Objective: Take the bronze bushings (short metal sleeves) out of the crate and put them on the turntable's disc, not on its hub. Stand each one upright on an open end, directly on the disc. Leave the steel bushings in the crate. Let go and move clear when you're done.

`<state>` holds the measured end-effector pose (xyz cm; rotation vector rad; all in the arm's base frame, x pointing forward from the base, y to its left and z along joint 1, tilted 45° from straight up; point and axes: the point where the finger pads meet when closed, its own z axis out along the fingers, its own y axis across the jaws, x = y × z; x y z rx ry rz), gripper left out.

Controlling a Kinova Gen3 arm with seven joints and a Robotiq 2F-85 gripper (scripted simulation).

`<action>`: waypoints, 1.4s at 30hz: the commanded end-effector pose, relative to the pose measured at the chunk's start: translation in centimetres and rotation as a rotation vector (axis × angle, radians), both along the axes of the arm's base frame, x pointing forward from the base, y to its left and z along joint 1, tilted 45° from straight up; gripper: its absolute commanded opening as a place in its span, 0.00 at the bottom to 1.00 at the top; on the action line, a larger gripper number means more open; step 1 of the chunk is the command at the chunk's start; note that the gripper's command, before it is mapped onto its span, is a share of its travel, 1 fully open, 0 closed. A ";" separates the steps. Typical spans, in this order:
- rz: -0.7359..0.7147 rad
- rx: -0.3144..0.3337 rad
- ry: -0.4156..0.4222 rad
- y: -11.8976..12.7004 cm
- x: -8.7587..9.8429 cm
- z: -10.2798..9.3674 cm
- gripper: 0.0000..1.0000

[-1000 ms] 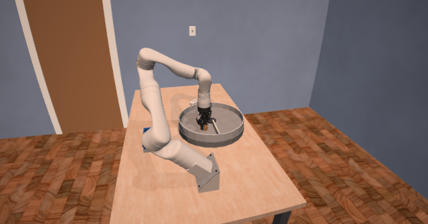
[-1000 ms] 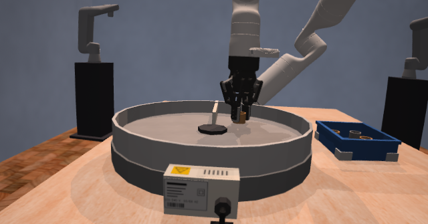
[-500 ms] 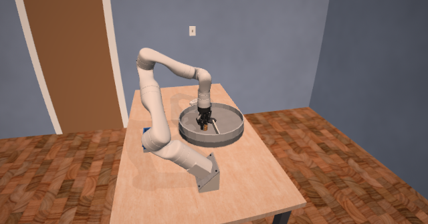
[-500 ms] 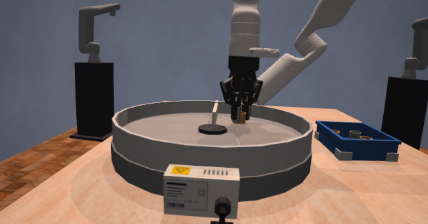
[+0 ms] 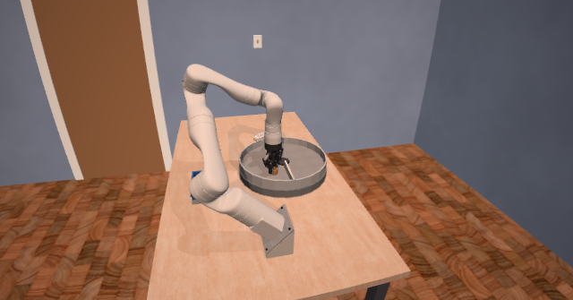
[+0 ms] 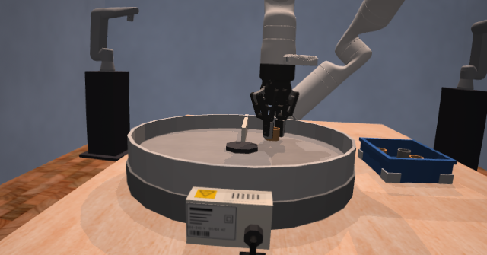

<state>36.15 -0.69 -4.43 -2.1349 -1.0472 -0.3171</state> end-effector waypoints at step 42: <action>-0.001 -0.001 -0.001 -0.8 0.1 0.8 0.40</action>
